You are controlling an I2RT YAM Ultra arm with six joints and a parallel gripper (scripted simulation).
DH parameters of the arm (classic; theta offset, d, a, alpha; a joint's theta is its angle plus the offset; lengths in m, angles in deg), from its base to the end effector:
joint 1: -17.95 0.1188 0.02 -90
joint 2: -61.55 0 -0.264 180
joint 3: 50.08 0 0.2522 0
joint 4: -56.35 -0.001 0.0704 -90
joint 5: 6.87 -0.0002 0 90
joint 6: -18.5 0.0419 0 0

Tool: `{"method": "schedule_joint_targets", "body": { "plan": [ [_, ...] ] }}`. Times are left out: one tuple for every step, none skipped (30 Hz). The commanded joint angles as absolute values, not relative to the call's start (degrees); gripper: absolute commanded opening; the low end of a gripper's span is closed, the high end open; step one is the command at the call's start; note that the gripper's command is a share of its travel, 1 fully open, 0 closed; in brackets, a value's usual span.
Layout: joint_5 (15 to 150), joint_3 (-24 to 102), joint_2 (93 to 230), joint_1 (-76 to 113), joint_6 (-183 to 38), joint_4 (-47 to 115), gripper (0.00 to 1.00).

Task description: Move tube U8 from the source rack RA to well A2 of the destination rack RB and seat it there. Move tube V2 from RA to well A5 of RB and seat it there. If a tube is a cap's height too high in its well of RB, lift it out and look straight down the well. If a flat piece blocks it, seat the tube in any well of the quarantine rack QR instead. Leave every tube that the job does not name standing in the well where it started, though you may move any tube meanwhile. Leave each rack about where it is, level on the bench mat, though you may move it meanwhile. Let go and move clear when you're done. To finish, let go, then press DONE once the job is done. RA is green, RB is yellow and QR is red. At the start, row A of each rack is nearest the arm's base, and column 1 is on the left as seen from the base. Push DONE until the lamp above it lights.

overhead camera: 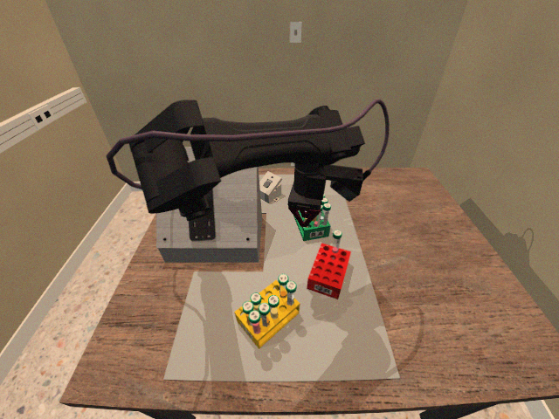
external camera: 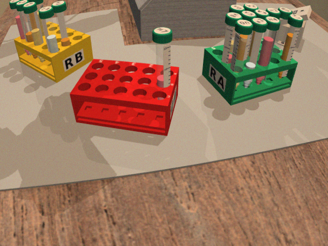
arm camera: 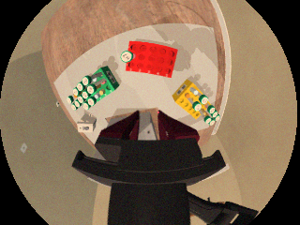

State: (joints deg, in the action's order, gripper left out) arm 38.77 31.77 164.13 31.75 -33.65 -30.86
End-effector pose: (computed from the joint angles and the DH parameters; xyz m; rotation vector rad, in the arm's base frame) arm 0.2809 0.0399 0.1918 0.4094 2.7916 -1.2268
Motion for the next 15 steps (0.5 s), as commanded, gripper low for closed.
{"method": "schedule_joint_targets", "body": {
  "plan": [
    [38.5,31.5,164.6,33.0,-23.9,-30.8,0.30],
    [38.5,31.5,164.6,33.0,-22.1,-30.7,0.30],
    [38.6,31.4,164.6,33.0,-20.2,-30.7,0.30],
    [38.6,31.4,164.6,33.0,-18.3,-30.7,0.30],
    [38.6,31.4,164.6,33.0,-16.4,-30.7,0.30],
    [38.6,31.4,164.6,33.0,-14.5,-30.7,0.30],
    [38.5,31.6,164.8,33.1,-14.1,-30.9,0.30],
    [38.4,31.7,164.9,33.1,-13.8,-31.1,0.30],
    [38.4,31.8,165.0,33.1,-13.5,-31.2,0.30],
    [38.4,31.8,165.0,33.1,-13.5,-31.2,0.30],
    [38.4,31.8,165.0,33.1,-13.5,-31.2,0.30],
    [39.2,32.2,166.0,33.8,-12.3,-30.4,0.30],
    [39.7,32.6,166.8,34.5,-11.4,-29.6,0.30],
    [39.9,32.9,167.6,35.3,-10.5,-29.4,0.30],
    [40.2,33.0,168.5,36.0,-9.5,-29.2,0.30]
  ]
}}
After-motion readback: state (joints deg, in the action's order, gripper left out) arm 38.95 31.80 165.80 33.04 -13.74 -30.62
